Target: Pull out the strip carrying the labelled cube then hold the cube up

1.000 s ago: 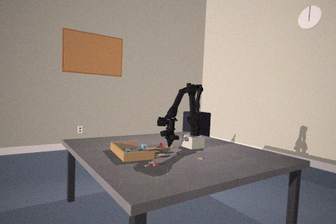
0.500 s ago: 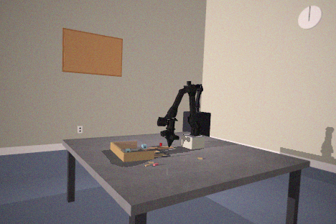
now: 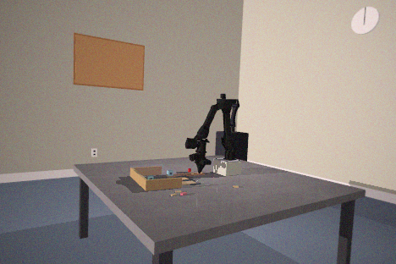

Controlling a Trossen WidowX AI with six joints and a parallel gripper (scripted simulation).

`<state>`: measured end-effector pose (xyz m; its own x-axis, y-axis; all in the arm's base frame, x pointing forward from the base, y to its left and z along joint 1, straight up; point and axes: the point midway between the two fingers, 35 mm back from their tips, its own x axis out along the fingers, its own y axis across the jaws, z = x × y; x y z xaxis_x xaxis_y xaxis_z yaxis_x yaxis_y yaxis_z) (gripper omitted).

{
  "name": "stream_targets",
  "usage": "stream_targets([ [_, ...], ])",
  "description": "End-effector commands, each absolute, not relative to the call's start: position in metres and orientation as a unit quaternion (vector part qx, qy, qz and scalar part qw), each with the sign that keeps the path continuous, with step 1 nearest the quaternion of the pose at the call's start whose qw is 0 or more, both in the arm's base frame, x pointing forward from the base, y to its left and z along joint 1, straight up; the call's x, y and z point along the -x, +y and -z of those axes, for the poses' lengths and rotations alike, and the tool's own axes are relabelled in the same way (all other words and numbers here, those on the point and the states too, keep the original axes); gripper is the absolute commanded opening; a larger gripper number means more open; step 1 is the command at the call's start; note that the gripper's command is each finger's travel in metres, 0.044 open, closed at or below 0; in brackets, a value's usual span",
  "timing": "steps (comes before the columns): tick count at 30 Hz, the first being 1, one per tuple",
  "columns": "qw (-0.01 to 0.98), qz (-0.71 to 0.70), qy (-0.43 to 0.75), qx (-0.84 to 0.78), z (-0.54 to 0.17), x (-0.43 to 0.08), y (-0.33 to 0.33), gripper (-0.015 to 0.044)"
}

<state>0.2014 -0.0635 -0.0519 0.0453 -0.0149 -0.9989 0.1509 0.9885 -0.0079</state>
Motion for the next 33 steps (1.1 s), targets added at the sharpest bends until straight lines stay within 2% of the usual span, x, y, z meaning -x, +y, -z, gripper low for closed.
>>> stream_targets([
  [1, 0.712, 0.055, 0.699, -0.05, 0.056, -0.192, -0.061, 0.0],
  [13, 0.712, 0.055, 0.699, -0.05, 0.056, -0.192, -0.061, 0.0],
  [18, 0.713, 0.056, 0.698, -0.05, 0.011, -0.202, -0.063, 0.0],
  [23, 0.712, 0.055, 0.698, -0.05, 0.008, -0.202, -0.063, 0.0],
  [33, 0.714, 0.047, 0.698, -0.041, 0.004, -0.243, -0.066, 0.0263],
])
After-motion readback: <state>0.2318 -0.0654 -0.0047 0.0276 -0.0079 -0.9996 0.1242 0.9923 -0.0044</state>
